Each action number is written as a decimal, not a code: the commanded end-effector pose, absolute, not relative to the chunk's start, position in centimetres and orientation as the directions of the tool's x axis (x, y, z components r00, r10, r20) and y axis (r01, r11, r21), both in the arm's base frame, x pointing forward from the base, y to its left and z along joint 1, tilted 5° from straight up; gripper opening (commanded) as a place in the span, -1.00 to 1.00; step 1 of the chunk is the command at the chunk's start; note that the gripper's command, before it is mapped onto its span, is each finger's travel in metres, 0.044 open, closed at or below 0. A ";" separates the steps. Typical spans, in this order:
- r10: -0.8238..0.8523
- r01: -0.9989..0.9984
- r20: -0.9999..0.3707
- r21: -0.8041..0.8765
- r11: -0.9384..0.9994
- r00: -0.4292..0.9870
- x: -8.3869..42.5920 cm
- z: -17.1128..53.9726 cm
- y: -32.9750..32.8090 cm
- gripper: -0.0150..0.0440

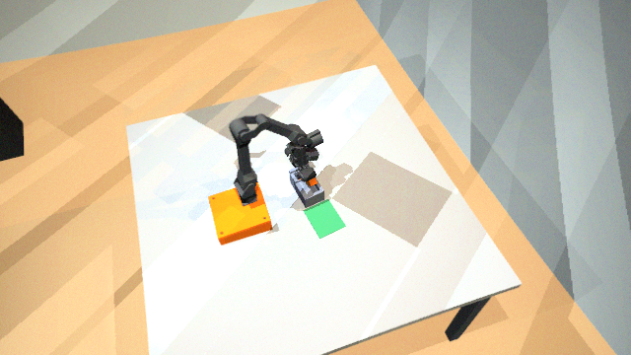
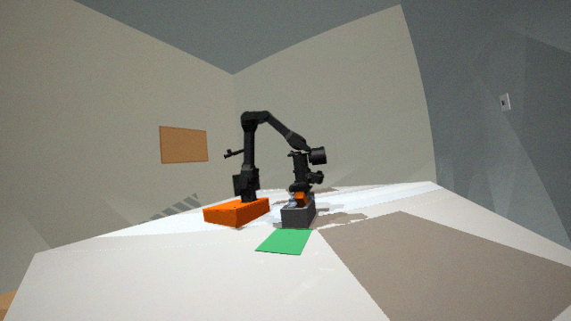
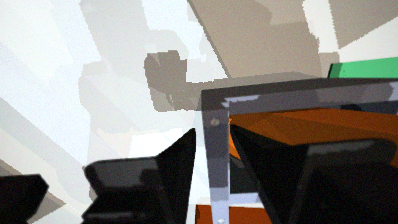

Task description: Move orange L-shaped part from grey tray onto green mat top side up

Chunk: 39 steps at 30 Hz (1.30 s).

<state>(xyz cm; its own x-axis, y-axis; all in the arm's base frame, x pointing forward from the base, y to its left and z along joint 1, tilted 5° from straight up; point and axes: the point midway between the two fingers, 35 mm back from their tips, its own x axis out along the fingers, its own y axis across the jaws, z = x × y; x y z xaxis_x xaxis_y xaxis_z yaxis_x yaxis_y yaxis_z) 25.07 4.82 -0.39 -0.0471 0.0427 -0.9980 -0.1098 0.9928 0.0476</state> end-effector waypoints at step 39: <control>0.045 -0.099 -0.998 0.048 0.994 -0.033 25.8 10.2 4.5 0.12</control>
<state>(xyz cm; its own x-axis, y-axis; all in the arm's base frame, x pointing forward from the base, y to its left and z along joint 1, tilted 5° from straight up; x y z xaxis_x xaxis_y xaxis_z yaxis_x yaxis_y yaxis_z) 25.75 4.47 10.19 -0.0368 0.0447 -0.9983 -0.0995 0.9939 0.0481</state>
